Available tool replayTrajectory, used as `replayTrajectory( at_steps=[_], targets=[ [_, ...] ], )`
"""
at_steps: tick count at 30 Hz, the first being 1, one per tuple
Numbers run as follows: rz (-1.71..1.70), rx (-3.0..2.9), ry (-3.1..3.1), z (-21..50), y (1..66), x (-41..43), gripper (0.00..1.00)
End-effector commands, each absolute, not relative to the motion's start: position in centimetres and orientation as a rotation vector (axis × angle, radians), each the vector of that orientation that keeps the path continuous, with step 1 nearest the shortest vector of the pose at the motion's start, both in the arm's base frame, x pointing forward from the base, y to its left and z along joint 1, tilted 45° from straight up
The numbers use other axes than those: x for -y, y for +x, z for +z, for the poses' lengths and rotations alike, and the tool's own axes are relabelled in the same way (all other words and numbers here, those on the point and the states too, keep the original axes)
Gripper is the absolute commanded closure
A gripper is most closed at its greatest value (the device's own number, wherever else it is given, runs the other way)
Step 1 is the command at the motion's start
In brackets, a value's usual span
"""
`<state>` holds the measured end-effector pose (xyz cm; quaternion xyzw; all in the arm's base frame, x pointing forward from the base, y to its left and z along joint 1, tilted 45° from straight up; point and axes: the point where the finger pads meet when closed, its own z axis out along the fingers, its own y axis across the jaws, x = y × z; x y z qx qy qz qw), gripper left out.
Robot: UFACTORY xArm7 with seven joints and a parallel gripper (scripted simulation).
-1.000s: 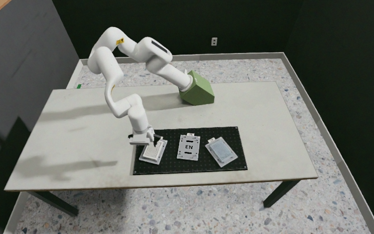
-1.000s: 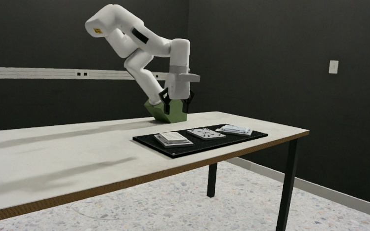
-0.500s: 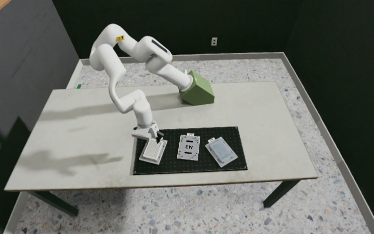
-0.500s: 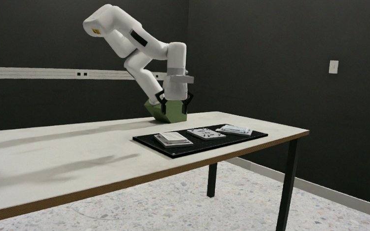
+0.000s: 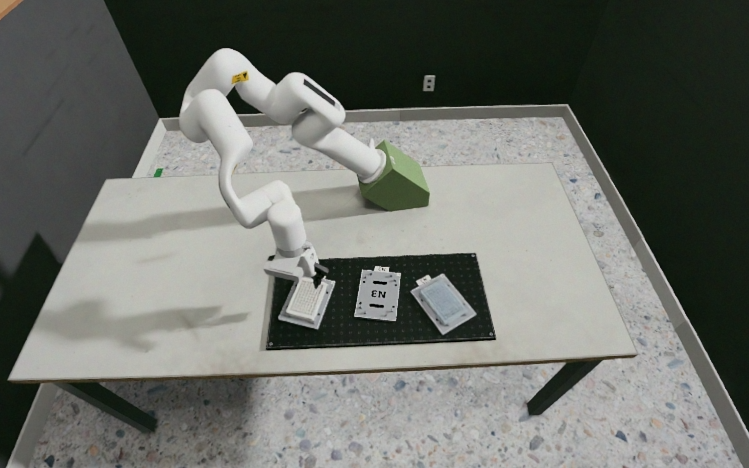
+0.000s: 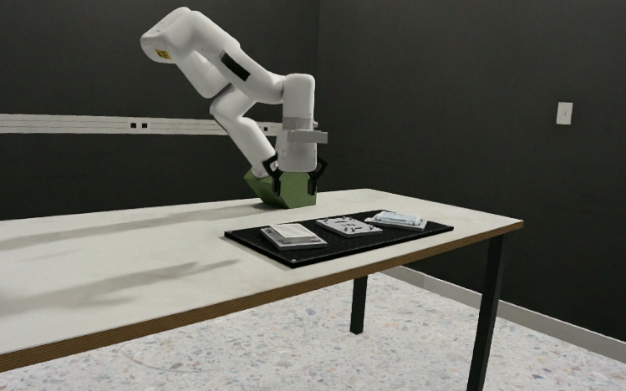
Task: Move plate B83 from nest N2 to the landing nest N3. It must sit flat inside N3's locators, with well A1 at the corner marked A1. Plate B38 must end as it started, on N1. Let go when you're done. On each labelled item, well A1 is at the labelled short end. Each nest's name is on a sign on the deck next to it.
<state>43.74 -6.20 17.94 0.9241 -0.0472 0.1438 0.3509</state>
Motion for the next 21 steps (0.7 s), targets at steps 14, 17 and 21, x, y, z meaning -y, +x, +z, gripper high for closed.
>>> replayTrajectory(
  at_steps=[14, 17, 21],
  targets=[
    [0.380, 0.118, 2.394, 16.2, 44.5, 7.7, 0.00],
    [0.380, 0.118, 2.394, 16.0, 44.6, 7.9, 0.00],
    [0.380, 0.118, 2.394, 15.6, 44.7, 8.3, 0.00]
  ],
)
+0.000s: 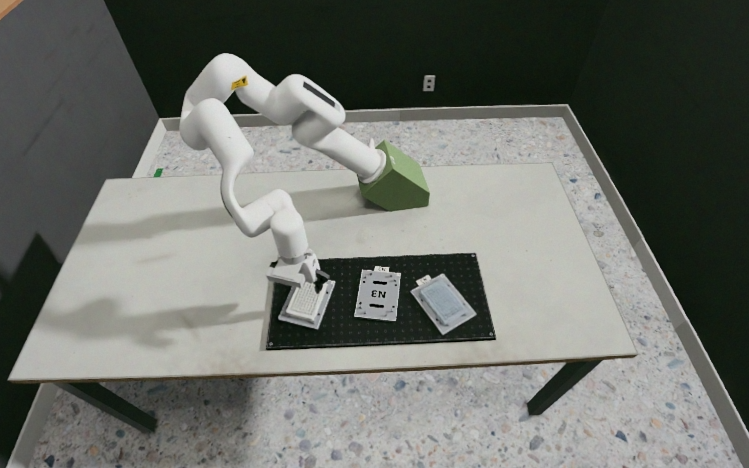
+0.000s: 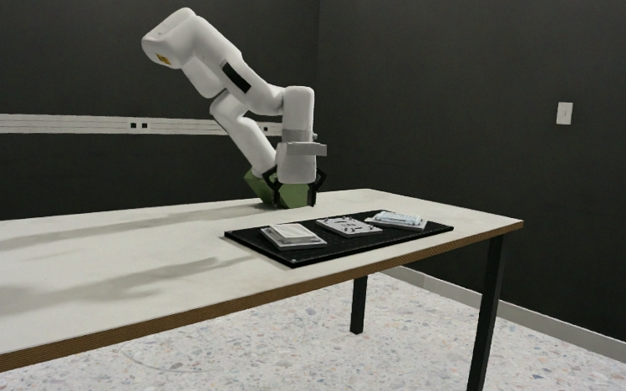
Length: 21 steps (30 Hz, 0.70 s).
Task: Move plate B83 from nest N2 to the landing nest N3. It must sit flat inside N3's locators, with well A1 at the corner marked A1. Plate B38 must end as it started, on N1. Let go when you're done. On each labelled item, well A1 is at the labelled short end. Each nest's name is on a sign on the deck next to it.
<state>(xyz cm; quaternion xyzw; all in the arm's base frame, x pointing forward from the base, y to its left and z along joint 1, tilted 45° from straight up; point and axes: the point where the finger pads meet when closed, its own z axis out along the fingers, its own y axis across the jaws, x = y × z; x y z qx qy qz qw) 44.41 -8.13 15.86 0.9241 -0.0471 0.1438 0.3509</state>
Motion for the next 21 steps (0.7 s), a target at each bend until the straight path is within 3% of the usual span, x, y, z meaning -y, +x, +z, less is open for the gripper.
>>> replayTrajectory(
  at_steps=[1, 21],
  targets=[
    [0.380, 0.118, 2.394, 15.5, 44.7, 8.4, 0.00],
    [0.380, 0.118, 2.394, 13.4, 45.5, 10.3, 0.00]
  ],
)
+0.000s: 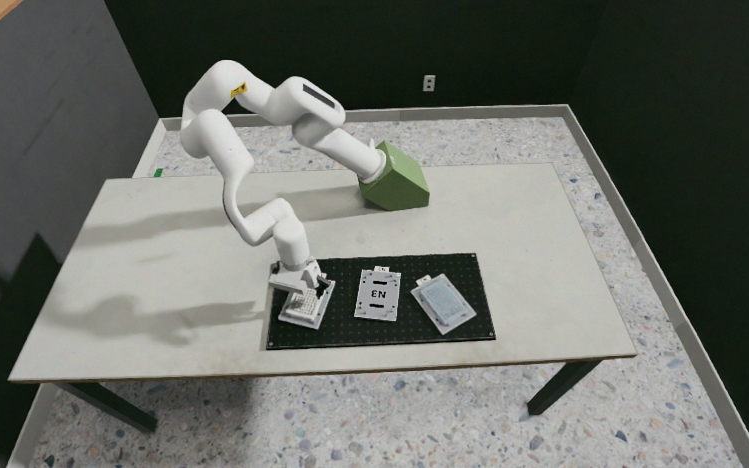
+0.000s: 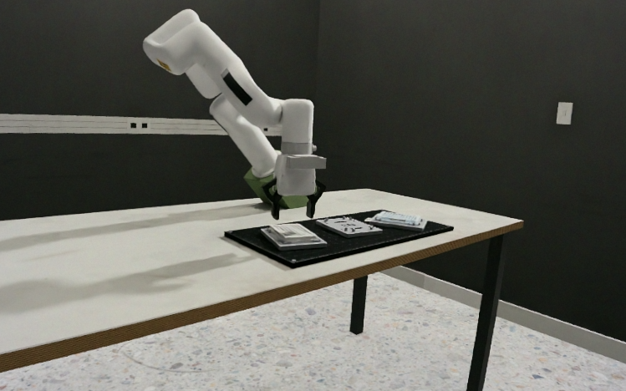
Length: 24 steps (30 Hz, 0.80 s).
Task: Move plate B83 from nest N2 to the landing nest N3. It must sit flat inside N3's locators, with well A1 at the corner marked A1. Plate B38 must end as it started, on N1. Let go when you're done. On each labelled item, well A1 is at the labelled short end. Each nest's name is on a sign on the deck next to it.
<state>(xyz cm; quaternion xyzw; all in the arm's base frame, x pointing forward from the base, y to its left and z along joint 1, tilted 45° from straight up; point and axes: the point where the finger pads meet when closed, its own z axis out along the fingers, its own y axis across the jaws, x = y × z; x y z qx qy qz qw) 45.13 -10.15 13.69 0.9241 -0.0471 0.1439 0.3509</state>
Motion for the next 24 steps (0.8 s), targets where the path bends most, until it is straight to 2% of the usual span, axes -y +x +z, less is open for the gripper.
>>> replayTrajectory(
  at_steps=[1, 24],
  targets=[
    [0.380, 0.118, 2.394, 13.25, 45.49, 10.46, 0.00],
    [0.380, 0.118, 2.394, 12.41, 45.77, 11.24, 0.00]
  ],
)
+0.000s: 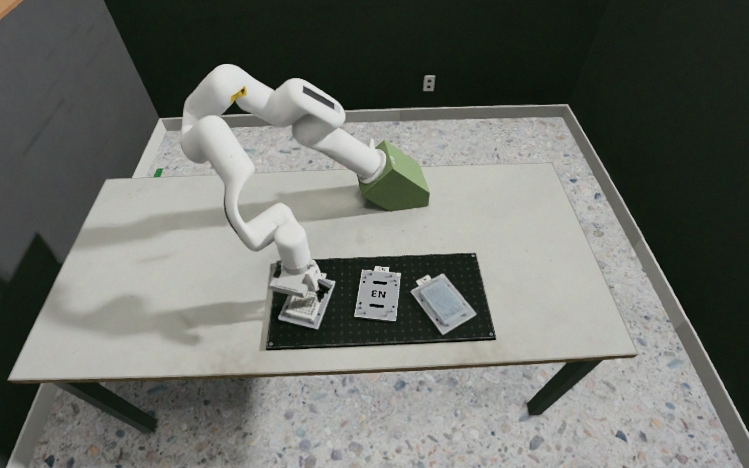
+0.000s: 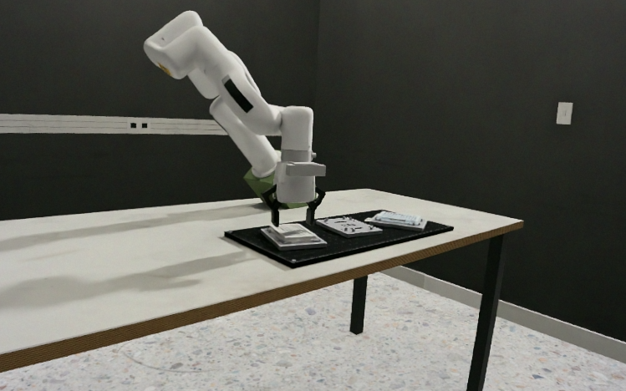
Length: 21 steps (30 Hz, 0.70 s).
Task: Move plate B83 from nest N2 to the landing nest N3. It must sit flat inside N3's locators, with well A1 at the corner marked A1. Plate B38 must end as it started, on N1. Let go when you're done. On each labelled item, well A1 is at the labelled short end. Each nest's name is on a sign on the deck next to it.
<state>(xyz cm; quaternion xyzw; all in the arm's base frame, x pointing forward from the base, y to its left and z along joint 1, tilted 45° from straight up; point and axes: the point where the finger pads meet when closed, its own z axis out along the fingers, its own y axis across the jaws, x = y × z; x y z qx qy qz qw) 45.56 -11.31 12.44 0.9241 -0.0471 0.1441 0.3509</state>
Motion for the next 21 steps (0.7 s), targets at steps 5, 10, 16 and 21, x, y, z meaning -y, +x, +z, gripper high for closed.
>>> replayTrajectory(
  at_steps=[5, 10, 16, 21],
  targets=[
    [0.380, 0.118, 2.394, 12.26, 45.82, 11.37, 0.00],
    [0.380, 0.118, 2.394, 12.02, 45.89, 11.59, 0.00],
    [0.380, 0.118, 2.394, 11.74, 45.99, 11.85, 0.00],
    [0.380, 0.118, 2.394, 11.60, 46.04, 11.99, 0.00]
  ],
)
